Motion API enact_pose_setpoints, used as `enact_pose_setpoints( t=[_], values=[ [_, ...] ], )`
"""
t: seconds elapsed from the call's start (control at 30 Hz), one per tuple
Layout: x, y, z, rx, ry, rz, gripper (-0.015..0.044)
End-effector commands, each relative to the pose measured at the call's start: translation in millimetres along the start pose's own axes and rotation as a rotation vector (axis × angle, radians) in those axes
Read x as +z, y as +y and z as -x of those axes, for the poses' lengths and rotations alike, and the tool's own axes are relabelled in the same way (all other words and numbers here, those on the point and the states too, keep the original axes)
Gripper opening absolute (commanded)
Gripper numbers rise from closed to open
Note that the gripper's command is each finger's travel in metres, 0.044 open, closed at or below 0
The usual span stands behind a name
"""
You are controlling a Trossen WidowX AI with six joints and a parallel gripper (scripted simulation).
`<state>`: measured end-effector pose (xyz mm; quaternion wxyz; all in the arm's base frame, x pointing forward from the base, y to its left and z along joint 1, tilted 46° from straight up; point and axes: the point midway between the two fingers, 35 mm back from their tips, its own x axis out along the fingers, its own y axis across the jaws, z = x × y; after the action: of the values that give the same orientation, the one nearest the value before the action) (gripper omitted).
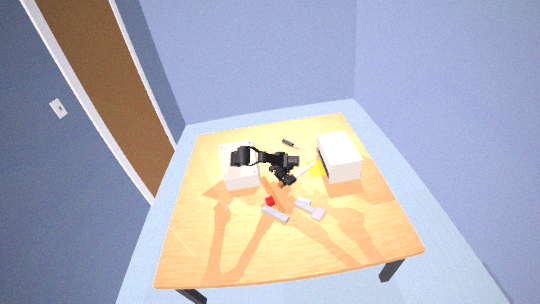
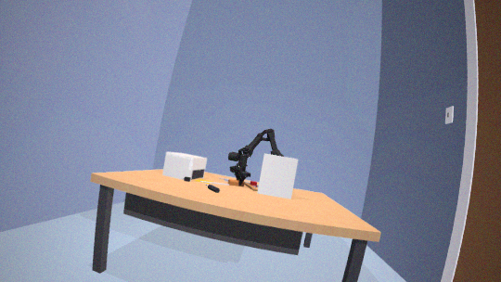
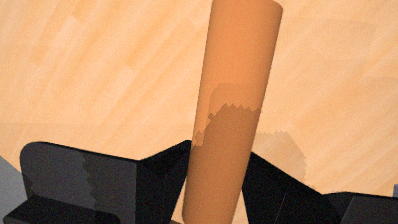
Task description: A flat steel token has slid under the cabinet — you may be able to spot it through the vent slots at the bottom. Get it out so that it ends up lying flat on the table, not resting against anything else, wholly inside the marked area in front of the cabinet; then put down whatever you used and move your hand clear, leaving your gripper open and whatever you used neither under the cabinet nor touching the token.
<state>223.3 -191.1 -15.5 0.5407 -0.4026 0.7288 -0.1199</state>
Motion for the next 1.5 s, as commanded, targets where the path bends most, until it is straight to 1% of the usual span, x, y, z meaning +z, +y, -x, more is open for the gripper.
enact_pose_setpoints(
  t=[0.0,1.47],
  values=[
    [5.5,3.7,1.1,-0.002,-0.006,0.003,0.0],
    [38.4,41.1,1.3,-0.001,-0.007,0.003,0.0]
  ],
)
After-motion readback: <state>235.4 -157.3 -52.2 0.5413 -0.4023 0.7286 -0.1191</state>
